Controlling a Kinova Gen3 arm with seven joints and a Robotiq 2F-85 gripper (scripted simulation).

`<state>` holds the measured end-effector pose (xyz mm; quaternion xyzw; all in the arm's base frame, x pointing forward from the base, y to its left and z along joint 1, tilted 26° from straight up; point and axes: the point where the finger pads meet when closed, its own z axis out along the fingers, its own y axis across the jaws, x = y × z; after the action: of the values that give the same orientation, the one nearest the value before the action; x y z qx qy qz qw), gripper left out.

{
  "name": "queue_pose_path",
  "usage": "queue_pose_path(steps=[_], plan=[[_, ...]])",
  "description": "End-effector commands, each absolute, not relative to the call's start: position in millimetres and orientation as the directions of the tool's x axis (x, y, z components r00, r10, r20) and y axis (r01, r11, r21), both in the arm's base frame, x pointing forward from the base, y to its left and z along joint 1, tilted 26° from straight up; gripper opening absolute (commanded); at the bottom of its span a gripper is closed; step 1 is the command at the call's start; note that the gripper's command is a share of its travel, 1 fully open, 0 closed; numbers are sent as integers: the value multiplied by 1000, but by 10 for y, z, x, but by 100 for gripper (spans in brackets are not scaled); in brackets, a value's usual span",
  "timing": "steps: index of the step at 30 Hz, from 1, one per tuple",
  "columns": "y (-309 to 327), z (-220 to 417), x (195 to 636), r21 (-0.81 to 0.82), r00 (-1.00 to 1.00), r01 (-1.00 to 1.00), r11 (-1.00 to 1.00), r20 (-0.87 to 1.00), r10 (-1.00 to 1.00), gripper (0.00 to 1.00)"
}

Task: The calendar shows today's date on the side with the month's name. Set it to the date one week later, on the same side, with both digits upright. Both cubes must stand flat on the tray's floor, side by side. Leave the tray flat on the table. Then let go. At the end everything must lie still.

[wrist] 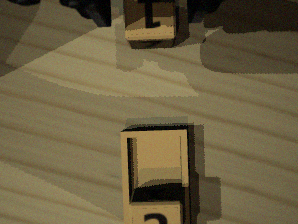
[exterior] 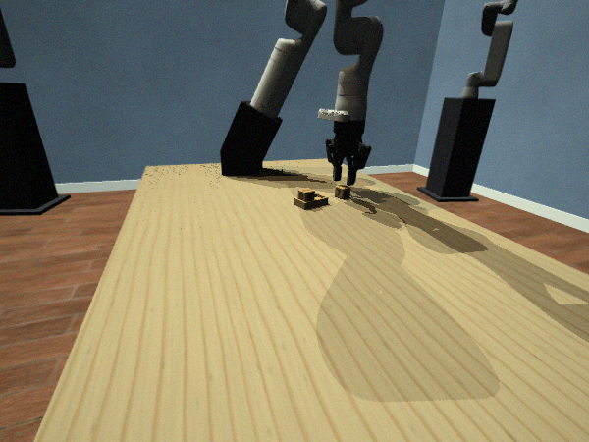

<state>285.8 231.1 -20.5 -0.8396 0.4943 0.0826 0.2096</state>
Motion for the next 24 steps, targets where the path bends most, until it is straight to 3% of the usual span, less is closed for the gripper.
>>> queue_pose_path(steps=[1, 24], plan=[[2310, -202, 2861, -271, 498, -865, -423, -345, -796, 46], [2406, -402, 2877, -271, 498, -865, -423, -345, -796, 46]])
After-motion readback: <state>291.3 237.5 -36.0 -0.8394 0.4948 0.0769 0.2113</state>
